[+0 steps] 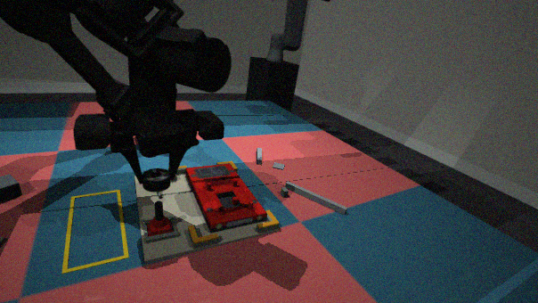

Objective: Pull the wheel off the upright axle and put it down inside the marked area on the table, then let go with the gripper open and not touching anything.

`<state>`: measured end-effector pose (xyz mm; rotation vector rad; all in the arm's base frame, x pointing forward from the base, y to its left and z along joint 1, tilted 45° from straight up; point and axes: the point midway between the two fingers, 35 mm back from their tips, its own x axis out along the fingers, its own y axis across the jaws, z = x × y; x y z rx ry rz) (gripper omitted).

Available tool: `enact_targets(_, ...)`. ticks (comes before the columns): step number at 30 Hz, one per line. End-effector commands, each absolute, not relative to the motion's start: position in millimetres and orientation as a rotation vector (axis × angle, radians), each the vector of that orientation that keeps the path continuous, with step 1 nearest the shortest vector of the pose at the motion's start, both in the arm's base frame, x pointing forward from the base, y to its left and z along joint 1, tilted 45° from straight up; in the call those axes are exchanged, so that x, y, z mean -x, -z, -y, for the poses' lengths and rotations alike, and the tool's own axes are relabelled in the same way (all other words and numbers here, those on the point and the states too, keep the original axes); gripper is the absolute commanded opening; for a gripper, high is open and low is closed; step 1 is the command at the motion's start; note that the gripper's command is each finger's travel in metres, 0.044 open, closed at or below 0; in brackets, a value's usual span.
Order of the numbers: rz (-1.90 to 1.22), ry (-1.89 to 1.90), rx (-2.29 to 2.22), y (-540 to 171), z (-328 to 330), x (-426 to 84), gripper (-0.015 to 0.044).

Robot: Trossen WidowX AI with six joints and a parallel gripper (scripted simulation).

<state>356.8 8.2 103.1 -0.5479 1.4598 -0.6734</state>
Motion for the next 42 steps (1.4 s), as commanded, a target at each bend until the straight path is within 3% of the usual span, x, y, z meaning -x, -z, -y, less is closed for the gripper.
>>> enact_targets(1, -1.466, 0.675, 0.55, -107, -2, -353, 0.0)
enact_targets(32, -1.466, 0.678, 0.548, -170, 48, -295, 0.0)
enact_targets(42, -1.465, 0.678, 0.548, -161, 59, -294, 0.0)
